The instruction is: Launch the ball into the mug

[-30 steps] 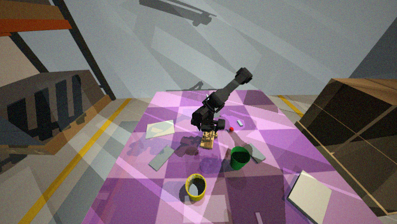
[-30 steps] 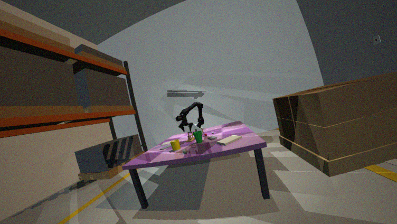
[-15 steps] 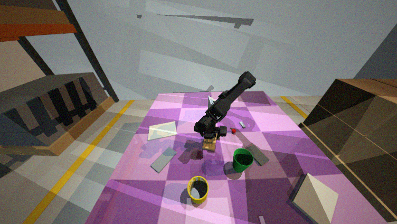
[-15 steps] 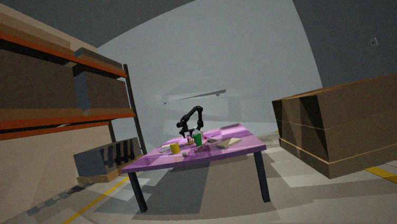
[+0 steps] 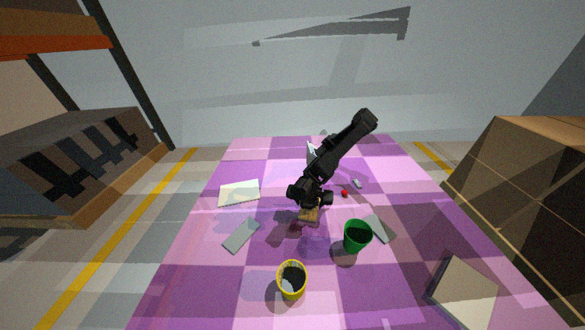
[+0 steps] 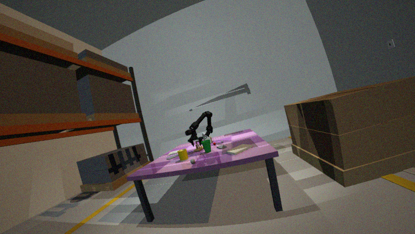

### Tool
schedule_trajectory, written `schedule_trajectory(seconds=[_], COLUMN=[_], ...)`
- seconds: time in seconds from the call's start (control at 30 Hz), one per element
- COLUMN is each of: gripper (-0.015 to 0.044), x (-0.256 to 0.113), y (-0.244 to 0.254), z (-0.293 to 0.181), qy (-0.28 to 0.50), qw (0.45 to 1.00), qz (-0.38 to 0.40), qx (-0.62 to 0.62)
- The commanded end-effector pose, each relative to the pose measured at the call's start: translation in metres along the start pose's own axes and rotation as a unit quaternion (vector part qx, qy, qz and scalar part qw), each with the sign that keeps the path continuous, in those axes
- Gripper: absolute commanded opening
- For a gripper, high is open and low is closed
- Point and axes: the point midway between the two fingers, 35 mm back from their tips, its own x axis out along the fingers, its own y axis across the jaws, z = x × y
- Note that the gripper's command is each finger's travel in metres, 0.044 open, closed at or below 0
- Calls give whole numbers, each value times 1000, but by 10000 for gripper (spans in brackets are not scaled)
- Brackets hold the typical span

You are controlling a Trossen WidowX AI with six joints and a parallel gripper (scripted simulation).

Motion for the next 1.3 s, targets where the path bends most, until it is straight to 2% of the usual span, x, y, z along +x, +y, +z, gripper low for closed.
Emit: schedule_trajectory(seconds=[0.0, 0.37, 0.73, 0.93, 1.0, 1.07, 1.13, 1.27], gripper=[440, 440, 151, 111, 59, 6, 0, 0], x=[8, 22, 18, 18, 7, -20, -31, -31], y=[-1, 0, 1, 1, 0, -1, -1, -1], z=[-2, -3, -2, -2, -1, -1, -1, -1], qy=[3, 3, 1, 1, 1, 2, 2, 2], qw=[1000, 1000, 1000, 1000, 1000, 1000, 1000, 1000], qz=[3, 4, 1, 1, 0, 0, -1, 0], qx=[5, 4, 0, 0, 0, 1, 1, 2])
